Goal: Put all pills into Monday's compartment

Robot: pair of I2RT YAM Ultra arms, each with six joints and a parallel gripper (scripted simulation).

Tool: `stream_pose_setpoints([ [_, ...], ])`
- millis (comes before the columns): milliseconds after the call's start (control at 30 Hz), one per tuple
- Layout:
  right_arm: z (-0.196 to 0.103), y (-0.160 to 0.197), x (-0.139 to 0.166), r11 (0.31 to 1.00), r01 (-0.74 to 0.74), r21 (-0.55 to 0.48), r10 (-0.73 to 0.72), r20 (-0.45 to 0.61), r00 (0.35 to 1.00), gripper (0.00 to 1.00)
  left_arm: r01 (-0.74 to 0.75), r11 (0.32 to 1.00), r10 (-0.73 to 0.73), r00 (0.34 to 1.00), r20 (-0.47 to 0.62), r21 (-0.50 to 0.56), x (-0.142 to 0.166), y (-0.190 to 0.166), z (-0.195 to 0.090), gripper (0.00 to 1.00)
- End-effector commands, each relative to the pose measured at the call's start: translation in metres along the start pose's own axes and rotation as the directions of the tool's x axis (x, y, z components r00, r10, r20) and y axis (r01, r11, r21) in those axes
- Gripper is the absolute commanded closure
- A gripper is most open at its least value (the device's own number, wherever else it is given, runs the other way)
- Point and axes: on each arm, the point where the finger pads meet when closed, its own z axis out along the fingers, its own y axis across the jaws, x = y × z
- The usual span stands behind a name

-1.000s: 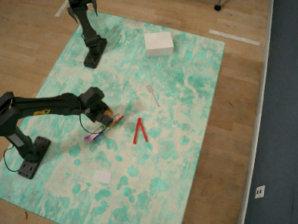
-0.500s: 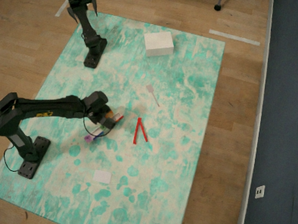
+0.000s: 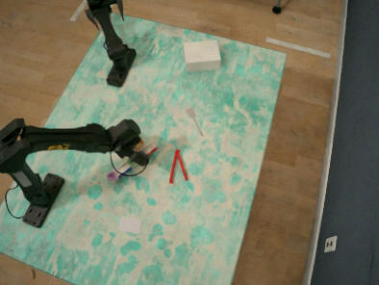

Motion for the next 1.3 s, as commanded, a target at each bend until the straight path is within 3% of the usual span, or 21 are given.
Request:
stream_pose_setpoints([
  [0, -0.006, 0.015, -0.008, 0.999, -0.027, -0.040, 0.024, -0.064, 0.998, 0.64, -0.005, 1.000, 0.005, 1.000, -0.002, -0.002, -0.006, 0.000, 0.002, 0.00],
  [800, -0.008, 0.019, -0.008, 0.998, -0.032, -0.057, 0.028, -0.083, 0.996, 0.64, -0.005, 1.000, 0.005, 1.000, -0.002, -0.002, -0.006, 0.000, 0.002, 0.00],
  [933, -0.005, 0.014, -0.011, 0.995, -0.083, -0.049, 0.074, -0.166, 0.983, 0.64, -0.005, 1.000, 0.005, 1.000, -0.002, -0.002, -0.006, 0.000, 0.002, 0.00],
  [1267, -0.006, 0.016, -0.011, 0.995, -0.083, -0.056, 0.072, -0.172, 0.982, 0.64, -0.005, 1.000, 0.005, 1.000, -0.002, -0.002, -0.006, 0.000, 0.002, 0.00],
])
